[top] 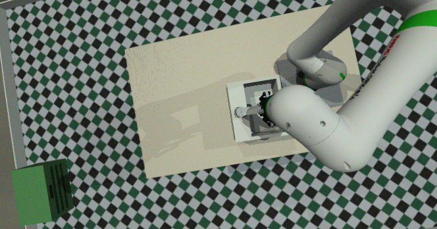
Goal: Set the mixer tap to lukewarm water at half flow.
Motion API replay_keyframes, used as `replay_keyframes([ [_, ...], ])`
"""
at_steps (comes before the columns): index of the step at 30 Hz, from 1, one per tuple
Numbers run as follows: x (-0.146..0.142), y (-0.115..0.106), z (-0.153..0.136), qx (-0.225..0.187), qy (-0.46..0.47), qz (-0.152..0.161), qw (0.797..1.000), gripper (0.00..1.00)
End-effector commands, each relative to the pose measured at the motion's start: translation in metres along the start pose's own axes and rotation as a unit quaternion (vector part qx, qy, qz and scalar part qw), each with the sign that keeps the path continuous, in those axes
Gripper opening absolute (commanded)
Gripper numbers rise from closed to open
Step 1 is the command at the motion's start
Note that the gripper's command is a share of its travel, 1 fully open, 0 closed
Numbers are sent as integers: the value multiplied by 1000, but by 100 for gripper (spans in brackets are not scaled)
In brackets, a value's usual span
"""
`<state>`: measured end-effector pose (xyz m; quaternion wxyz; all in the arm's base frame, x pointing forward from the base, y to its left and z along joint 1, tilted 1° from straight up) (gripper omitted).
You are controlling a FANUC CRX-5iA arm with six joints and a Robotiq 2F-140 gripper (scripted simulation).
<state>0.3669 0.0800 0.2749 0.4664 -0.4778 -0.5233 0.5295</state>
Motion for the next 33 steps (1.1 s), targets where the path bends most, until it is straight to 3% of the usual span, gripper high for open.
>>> replay_keyframes([
  [1, 0, 0, 0, 0, 0, 0, 1000, 0],
  [33, -1, -15, -5, 0, 0, 0, 1000, 0],
])
Point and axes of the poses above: the point where the finger pads meet when closed, its own y axis out along the fingers, its own x axis across the jaws, z = x × y, the point moved 2 cm from there along -y, back along the fingers, and after that the axes turned 13 degrees about -y, right-handed, at the moved point
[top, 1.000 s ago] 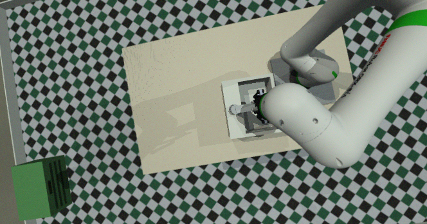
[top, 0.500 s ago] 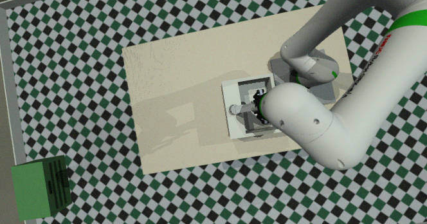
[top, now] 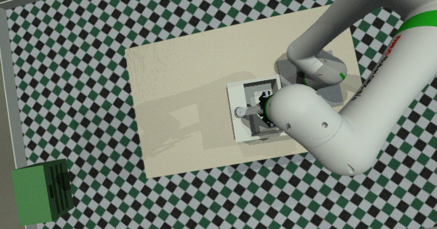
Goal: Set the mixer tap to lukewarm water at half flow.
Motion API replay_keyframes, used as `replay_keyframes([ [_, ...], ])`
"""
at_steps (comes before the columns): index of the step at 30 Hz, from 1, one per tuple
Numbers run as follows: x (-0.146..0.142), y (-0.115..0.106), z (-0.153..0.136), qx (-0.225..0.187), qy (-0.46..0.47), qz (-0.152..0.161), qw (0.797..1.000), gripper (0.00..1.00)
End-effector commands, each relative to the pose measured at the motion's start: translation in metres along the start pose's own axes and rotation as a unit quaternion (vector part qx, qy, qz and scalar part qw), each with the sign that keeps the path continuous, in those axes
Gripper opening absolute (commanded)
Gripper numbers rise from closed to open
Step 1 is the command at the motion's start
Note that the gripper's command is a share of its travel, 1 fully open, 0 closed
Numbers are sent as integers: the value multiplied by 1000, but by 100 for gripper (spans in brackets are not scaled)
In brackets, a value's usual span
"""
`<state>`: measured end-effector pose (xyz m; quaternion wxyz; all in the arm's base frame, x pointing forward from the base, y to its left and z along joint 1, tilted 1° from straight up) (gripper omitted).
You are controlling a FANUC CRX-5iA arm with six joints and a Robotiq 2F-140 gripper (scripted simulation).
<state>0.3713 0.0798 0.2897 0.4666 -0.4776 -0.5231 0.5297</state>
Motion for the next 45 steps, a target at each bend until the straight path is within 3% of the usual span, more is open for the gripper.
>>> replay_keyframes([
  [1, 0, 0, 0, -1, 0, 0, 1000, 0],
  [23, 0, 0, 0, -1, 0, 0, 1000, 0],
  [24, 0, 0, 0, -1, 0, 0, 1000, 43],
  [45, 0, 0, 0, -1, 0, 0, 1000, 43],
])
Point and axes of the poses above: the point where the finger pads meet when closed, its own y axis out along the fingers, its own x axis across the jaws, z = x × y, the point moved 2 cm from there along -y, back along the fingers, and after that the axes turned 13 degrees about -y, right-handed, at the moved point
